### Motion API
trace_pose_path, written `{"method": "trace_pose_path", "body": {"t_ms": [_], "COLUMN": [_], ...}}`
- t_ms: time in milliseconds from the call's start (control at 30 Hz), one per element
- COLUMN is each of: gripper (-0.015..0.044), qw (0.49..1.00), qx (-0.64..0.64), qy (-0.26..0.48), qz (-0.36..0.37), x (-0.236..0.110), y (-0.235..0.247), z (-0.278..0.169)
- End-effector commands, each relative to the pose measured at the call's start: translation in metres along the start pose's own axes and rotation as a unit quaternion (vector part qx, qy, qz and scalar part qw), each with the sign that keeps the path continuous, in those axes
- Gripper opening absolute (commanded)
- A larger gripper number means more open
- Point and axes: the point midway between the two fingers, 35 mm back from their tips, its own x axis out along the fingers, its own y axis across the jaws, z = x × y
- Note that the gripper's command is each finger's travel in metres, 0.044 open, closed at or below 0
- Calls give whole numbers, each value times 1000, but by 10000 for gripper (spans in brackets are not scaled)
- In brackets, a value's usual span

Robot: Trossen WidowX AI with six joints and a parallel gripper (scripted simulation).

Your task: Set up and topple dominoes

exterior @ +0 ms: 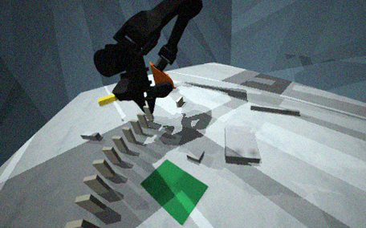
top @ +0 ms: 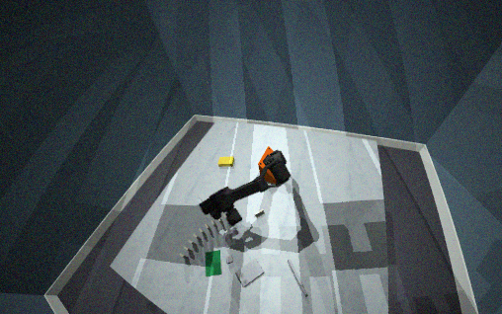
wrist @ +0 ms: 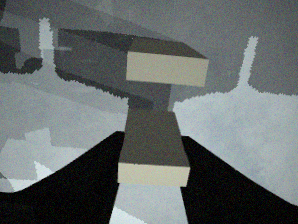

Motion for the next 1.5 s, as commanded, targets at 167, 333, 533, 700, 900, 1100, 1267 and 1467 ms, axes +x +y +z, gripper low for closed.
{"method": "trace_pose_path", "body": {"t_ms": [167, 333, 533, 700, 900, 1100, 1267, 1467], "gripper": [133, 265, 422, 440, 440, 440, 440, 440], "qw": [1000, 1000, 1000, 1000, 1000, 1000, 1000, 1000], "qx": [4, 4, 4, 4, 2, 2, 12, 27], "qy": [0, 0, 0, -1, -2, -1, -3, -1], "qz": [3, 3, 3, 2, -3, -2, -4, 0], "x": [1, 1, 1, -11, -114, -130, -109, -72], "y": [0, 0, 0, 0, -2, -2, 25, 57], "z": [0, 0, 0, 3, 4, 0, -24, -76]}}
